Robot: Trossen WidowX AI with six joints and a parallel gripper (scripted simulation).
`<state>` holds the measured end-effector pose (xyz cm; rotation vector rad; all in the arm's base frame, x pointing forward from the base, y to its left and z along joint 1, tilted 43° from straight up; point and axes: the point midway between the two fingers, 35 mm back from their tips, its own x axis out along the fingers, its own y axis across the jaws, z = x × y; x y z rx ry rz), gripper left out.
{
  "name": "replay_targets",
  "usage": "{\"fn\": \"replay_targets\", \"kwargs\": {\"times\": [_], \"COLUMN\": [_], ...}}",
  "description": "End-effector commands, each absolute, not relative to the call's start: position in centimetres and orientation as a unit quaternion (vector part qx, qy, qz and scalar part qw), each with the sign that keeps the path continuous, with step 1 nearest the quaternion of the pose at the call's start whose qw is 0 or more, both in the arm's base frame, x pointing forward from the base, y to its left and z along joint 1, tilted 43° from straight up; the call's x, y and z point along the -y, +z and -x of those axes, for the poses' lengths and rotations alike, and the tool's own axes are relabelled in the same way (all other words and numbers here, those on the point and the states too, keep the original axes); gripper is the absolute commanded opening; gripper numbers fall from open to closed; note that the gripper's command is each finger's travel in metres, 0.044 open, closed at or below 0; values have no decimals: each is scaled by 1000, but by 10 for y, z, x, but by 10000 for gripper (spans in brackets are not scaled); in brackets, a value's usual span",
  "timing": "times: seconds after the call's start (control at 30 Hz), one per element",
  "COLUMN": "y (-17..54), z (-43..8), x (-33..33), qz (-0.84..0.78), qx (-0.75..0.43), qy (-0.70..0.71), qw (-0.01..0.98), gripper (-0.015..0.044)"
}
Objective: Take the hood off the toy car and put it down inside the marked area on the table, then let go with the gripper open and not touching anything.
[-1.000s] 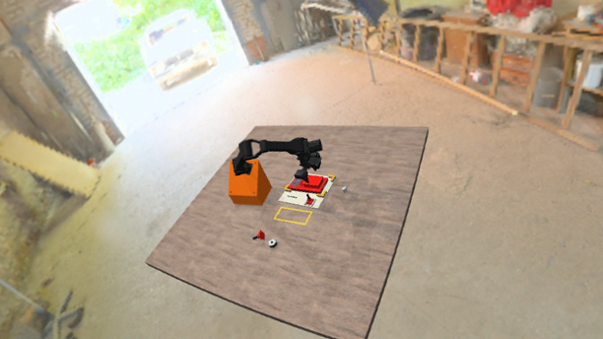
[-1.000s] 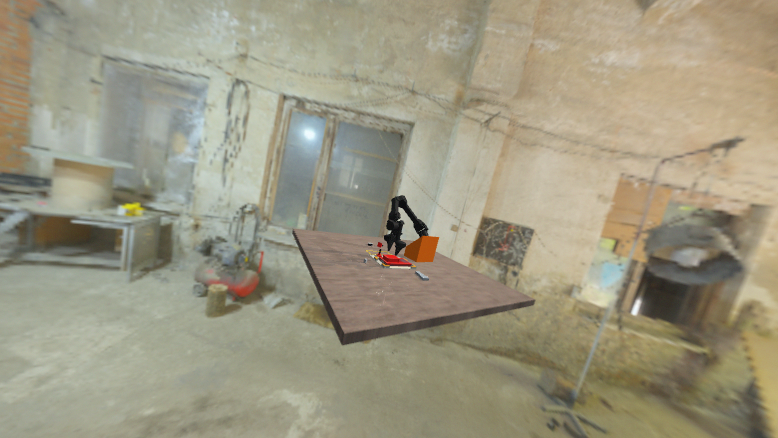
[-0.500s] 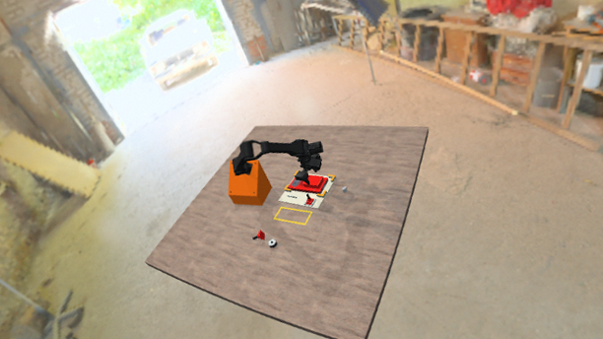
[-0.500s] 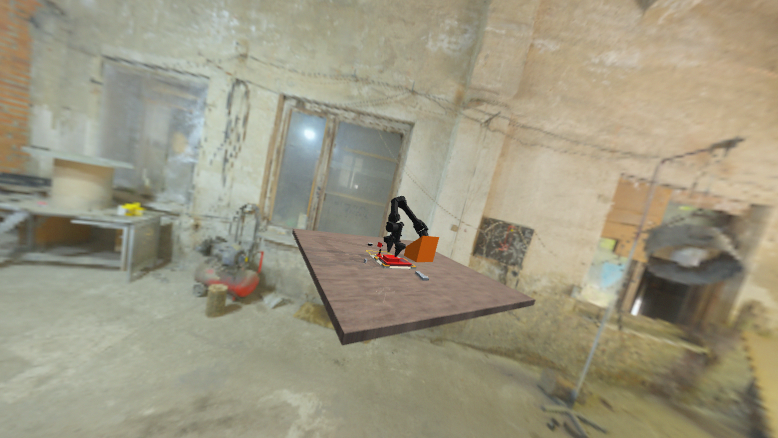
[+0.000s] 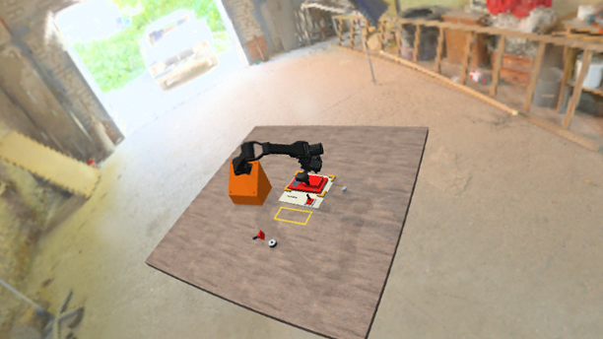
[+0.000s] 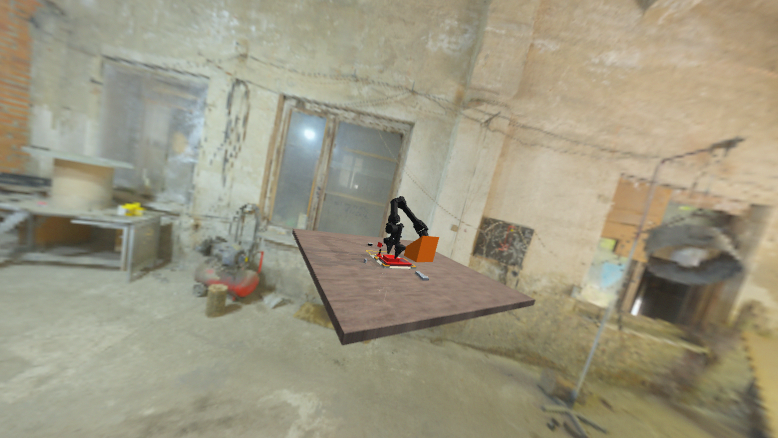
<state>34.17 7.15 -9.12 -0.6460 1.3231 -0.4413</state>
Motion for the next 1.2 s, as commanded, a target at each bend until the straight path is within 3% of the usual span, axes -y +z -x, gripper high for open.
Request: {"fn": "replay_targets", "kwargs": {"times": [0.0, 1.17], "y": [-93, -105], "z": [-340, -344], "x": [-69, -58], "qz": [296, 296], "qx": [-599, -599], "qy": [-201, -201], "qw": [717, 717], "gripper": [440, 440]}}
